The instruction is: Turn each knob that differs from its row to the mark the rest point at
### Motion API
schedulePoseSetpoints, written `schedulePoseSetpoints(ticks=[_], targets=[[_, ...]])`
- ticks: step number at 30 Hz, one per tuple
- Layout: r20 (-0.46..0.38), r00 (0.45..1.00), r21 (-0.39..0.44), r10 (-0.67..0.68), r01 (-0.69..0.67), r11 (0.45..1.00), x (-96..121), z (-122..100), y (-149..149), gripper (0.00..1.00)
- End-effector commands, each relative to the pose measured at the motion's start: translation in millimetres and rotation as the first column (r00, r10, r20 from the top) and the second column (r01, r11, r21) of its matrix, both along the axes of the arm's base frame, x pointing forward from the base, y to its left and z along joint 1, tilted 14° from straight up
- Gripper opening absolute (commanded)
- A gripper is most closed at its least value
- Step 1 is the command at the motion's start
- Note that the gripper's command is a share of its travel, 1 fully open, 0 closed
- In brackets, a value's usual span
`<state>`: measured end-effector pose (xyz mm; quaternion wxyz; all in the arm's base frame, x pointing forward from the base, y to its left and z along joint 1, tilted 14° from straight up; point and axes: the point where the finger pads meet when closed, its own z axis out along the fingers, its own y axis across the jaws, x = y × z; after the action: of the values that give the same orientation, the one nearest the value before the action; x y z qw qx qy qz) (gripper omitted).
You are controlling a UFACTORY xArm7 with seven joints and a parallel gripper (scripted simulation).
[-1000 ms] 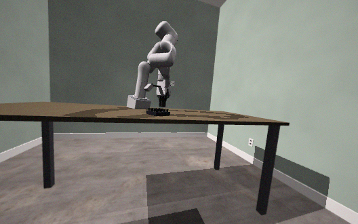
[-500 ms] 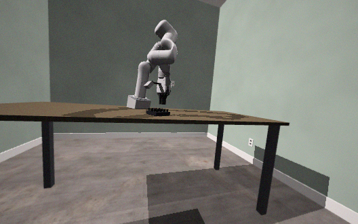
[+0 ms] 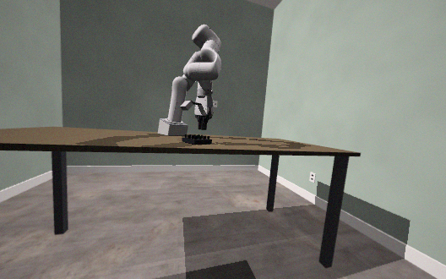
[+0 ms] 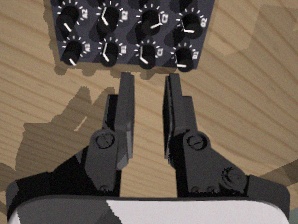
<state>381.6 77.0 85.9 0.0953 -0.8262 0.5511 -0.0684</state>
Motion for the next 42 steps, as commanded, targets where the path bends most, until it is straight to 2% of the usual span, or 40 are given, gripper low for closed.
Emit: schedulePoseSetpoints(ticks=[1, 9, 11, 12, 18, 26, 28, 29, 33, 42], targets=[[0.009, 0.988, -0.029, 0.152, -0.152, 0.988, -0.9, 1.8, 0.4, 0.19], [0.012, 0.935, -0.075, 0.353, -0.351, 0.933, -2.7, 3.6, 0.9, 0.19], [0.012, 0.935, -0.075, 0.353, -0.351, 0.933, -2.7, 3.6, 0.9, 0.19], [0.012, 0.906, -0.092, 0.422, -0.42, 0.903, -3.3, 4.3, 1.0, 0.19], [0.007, 0.837, -0.124, 0.547, -0.542, 0.832, -4.1, 5.9, 1.1, 0.19], [-0.006, 0.708, -0.169, 0.706, -0.696, 0.698, -4.9, 8.5, 1.2, 0.19], [-0.006, 0.708, -0.169, 0.706, -0.696, 0.698, -4.9, 8.5, 1.2, 0.19], [-0.013, 0.654, -0.186, 0.756, -0.745, 0.641, -5.0, 9.6, 1.1, 0.19], [-0.022, 0.584, -0.205, 0.812, -0.797, 0.568, -5.2, 11.0, 1.1, 0.19], [-0.055, 0.384, -0.25, 0.922, -0.899, 0.36, -5.0, 14.8, 0.7, 0.19]])
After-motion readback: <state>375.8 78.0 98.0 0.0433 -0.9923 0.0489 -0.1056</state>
